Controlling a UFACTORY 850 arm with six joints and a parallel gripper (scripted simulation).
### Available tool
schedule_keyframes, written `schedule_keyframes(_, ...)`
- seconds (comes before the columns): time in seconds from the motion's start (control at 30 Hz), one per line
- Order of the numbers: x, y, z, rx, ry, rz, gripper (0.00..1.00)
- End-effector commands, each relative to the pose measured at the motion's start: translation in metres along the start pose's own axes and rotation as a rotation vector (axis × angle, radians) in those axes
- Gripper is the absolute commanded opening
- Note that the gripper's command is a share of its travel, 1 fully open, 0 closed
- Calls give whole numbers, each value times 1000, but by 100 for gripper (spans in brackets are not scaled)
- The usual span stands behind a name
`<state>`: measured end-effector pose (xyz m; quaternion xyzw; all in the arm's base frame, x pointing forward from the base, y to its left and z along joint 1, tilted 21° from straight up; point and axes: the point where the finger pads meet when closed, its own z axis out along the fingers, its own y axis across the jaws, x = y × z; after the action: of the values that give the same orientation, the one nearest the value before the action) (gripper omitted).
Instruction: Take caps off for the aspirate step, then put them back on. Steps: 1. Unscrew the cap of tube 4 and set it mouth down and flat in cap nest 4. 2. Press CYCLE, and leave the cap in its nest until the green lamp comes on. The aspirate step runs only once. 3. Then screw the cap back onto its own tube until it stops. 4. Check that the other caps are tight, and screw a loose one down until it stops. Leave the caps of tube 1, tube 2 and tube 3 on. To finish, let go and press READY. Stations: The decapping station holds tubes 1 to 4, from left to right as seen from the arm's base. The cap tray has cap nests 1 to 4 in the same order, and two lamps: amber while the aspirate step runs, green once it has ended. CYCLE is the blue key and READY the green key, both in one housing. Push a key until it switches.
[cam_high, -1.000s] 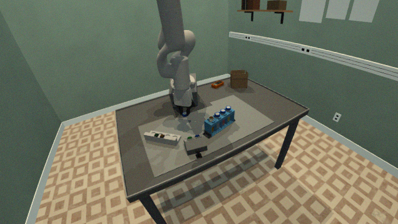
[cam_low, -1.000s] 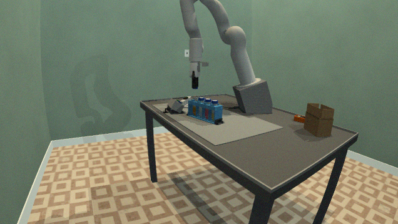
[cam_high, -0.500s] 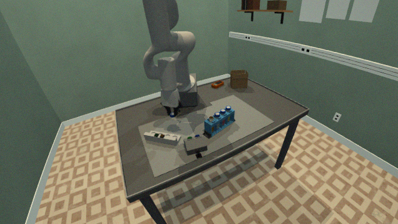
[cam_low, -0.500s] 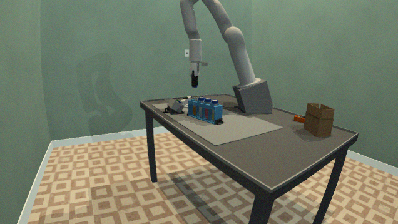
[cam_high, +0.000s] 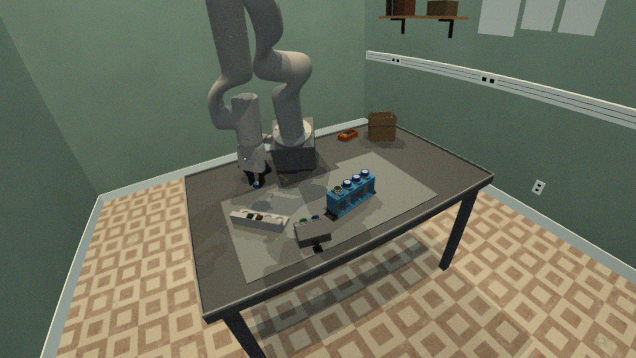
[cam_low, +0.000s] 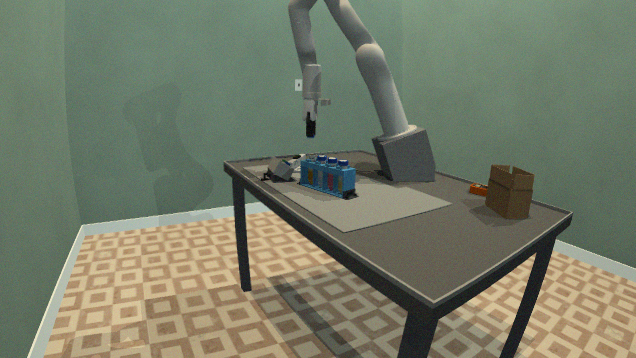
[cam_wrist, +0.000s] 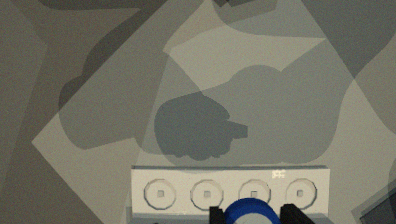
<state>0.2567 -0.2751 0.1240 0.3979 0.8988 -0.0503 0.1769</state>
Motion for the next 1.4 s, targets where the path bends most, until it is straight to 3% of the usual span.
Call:
schedule_keyframes(0.0, -9, -26, 2, -61, 12, 3, 0)
schedule_keyframes(0.37, -25, -81, 6, -61, 12, 3, 0)
schedule_keyframes(0.77, -25, -81, 6, -61, 12, 3, 0)
schedule_keyframes(1.37, -24, -76, 86, -61, 12, 3, 0)
